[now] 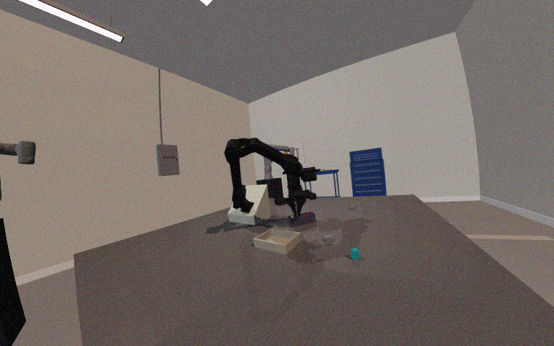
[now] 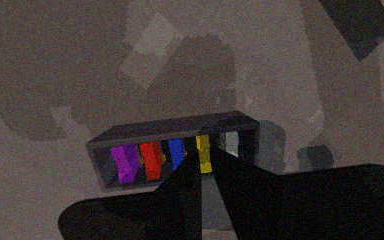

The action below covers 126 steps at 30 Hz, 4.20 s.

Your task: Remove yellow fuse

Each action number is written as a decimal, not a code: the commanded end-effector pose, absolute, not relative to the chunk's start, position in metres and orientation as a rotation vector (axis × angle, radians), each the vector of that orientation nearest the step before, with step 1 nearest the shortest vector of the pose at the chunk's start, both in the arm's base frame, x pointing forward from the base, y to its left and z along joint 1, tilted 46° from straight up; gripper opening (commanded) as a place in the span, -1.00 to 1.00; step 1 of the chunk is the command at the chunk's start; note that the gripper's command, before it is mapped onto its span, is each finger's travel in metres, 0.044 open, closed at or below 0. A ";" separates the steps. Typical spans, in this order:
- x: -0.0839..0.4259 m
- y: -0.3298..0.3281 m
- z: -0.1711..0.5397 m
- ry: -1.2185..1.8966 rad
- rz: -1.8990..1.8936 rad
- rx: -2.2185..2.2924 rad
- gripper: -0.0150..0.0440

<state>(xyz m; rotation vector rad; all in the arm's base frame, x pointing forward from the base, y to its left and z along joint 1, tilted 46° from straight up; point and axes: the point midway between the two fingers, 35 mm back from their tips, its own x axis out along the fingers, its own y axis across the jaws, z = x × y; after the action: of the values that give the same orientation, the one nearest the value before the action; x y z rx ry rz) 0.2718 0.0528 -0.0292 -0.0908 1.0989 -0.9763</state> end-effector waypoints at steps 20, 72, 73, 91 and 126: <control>0.271 0.060 -0.023 1.099 -0.975 -0.091 -0.49; 0.268 0.078 -0.005 1.100 -0.974 -0.096 -0.49; 0.268 0.078 -0.004 1.100 -0.974 -0.096 -0.49; 0.266 0.089 0.007 1.101 -0.973 -0.096 -0.49; 0.305 -0.013 0.129 1.105 -0.963 -0.091 -0.49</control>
<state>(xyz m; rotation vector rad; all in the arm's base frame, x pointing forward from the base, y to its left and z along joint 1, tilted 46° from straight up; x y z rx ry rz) 0.3027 0.0090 0.1045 -0.0888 1.1168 -0.9608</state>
